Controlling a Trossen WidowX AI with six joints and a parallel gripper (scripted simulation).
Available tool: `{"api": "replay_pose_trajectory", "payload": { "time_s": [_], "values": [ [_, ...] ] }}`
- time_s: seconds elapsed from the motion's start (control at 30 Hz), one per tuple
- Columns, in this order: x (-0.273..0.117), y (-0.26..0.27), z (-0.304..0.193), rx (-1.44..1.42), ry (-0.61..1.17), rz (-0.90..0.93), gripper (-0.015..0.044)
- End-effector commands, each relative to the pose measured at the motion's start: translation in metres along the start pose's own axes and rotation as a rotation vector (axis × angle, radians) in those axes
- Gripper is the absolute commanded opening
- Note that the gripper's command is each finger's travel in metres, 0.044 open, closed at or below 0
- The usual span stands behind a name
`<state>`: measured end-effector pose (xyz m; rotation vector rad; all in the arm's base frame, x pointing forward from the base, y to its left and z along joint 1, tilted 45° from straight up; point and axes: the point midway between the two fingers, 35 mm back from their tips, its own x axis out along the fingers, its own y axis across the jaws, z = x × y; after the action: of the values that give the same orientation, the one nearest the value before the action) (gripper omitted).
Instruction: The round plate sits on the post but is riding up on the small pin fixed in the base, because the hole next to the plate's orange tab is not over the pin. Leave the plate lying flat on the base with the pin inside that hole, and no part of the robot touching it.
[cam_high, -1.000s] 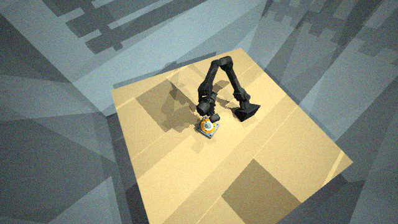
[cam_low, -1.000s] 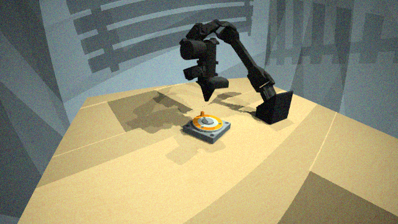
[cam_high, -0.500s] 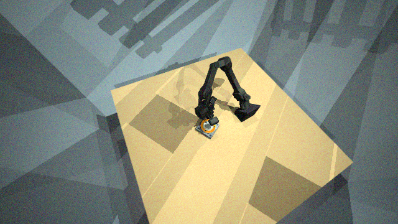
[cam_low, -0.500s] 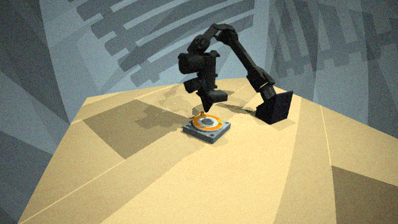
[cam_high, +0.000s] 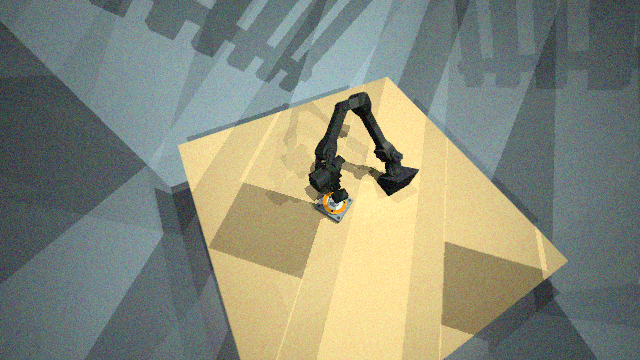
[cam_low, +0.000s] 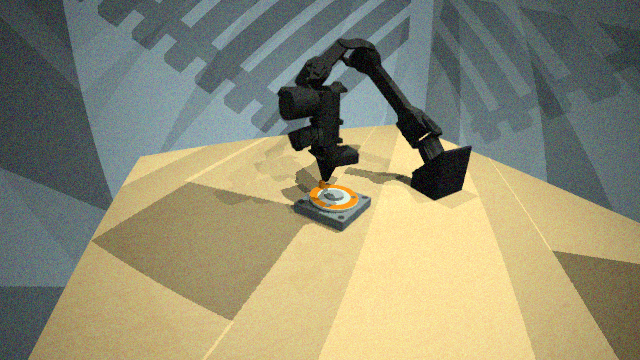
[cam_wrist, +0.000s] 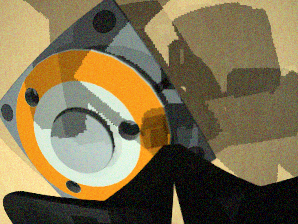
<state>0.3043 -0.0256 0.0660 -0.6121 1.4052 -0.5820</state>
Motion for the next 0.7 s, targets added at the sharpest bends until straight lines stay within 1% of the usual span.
{"api": "replay_pose_trajectory", "payload": {
  "time_s": [0.0, 0.53, 0.67],
  "values": [
    [0.0, -0.001, 0.005, -0.002, -0.001, -0.005, 0.0],
    [0.0, 0.001, 0.014, -0.002, -0.002, -0.005, 0.0],
    [-0.011, 0.001, 0.014, -0.002, -0.002, -0.003, 0.0]
  ]
}}
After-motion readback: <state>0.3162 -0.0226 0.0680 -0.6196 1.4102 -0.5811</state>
